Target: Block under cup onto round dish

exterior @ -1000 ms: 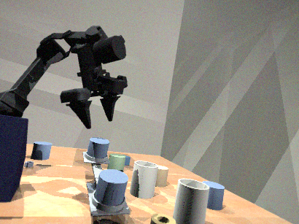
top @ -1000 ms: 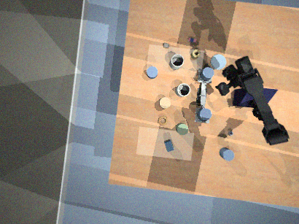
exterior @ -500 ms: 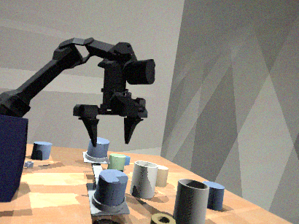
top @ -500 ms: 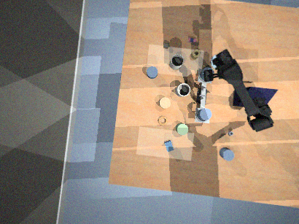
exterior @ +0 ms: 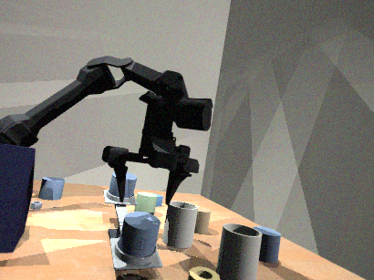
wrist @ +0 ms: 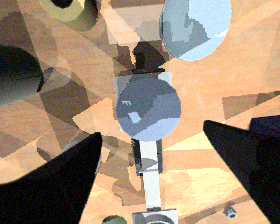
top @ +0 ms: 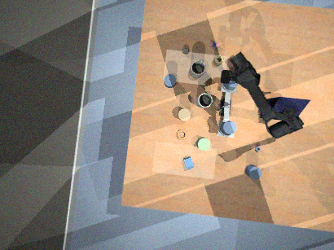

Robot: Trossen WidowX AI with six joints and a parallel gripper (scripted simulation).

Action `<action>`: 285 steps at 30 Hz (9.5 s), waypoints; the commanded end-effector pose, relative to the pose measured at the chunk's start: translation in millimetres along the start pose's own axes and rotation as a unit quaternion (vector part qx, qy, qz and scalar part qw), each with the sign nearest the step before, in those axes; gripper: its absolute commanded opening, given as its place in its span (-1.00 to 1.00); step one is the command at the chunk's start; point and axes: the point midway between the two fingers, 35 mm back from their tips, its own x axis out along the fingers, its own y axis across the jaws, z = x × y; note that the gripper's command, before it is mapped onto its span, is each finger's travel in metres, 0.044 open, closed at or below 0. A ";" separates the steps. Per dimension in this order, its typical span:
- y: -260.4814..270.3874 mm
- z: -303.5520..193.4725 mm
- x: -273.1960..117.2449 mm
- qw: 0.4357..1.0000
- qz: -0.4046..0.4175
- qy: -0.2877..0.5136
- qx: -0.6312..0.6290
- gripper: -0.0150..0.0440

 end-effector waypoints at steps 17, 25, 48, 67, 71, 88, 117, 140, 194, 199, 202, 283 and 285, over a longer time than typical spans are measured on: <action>0.9 0.9 34.1 1.000 -0.002 0.000 0.003 1.00; 0.9 0.8 47.1 1.000 -0.002 0.001 0.003 1.00; -0.7 -0.5 75.0 1.000 -0.002 0.002 0.003 0.71; 1.4 0.8 65.0 1.000 -0.002 0.001 0.003 -0.49; 2.2 1.4 60.1 1.000 -0.002 0.001 0.003 -0.49; 4.9 3.3 39.2 1.000 -0.002 -0.001 0.003 -0.49; 6.3 4.6 2.4 1.000 -0.002 -0.002 0.004 -0.49; 4.5 3.7 -27.0 1.000 -0.003 -0.002 0.004 -0.49; -0.7 0.7 -50.9 1.000 -0.007 0.005 0.008 -0.49; -0.7 0.7 -50.9 1.000 -0.007 0.005 0.008 -0.49; -0.7 0.7 -50.9 1.000 -0.007 0.005 0.008 -0.49; -187.9 142.4 90.2 1.000 -0.008 -0.008 0.004 0.84; -187.4 142.9 78.4 1.000 -0.007 -0.008 0.005 1.00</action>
